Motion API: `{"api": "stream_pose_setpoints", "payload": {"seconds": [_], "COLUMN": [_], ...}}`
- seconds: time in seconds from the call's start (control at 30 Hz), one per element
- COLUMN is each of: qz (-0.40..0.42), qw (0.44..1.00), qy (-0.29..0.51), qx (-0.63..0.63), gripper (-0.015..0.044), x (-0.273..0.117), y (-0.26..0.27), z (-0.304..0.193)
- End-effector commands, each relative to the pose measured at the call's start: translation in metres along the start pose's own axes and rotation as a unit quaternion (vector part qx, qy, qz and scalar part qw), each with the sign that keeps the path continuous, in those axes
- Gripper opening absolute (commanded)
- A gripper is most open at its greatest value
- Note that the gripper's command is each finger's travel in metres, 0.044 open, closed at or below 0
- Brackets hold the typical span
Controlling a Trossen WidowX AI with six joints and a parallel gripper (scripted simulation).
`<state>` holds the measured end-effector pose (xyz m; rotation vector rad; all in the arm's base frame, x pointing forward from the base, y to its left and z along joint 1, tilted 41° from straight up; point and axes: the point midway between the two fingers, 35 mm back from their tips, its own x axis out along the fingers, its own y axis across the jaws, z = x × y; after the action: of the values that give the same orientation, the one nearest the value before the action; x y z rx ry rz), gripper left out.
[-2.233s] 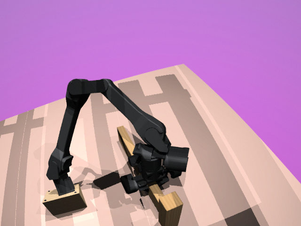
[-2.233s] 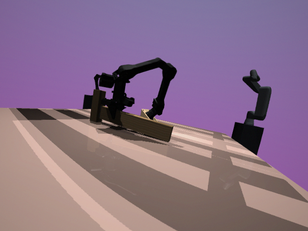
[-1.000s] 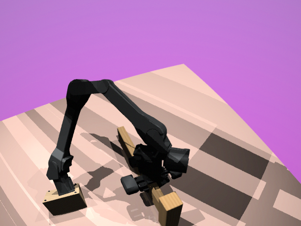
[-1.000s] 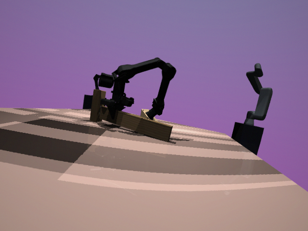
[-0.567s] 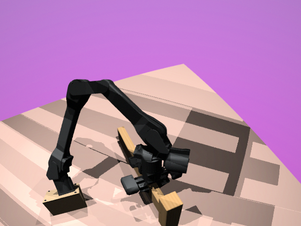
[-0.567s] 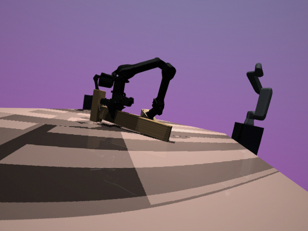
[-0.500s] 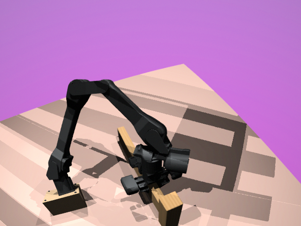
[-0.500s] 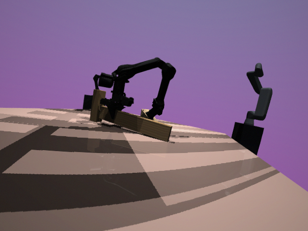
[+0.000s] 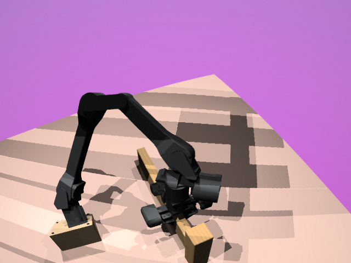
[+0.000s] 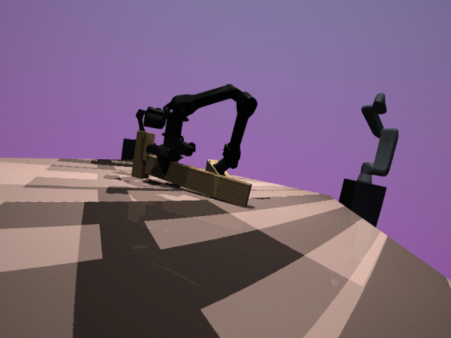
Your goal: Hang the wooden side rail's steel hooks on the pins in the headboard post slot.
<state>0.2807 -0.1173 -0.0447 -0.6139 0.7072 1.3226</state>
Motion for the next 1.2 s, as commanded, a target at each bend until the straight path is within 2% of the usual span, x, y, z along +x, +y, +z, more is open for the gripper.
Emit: {"api": "stream_pose_setpoints", "payload": {"seconds": [0.0,1.17], "qz": [-0.006,-0.006], "qw": [1.0,1.0], "qy": [0.005,0.005], "qx": [-0.002,-0.002], "gripper": [0.0,0.0], "x": [-0.0047,-0.0047], "y": [-0.0031,-0.003], "z": [-0.0039,-0.0074]}}
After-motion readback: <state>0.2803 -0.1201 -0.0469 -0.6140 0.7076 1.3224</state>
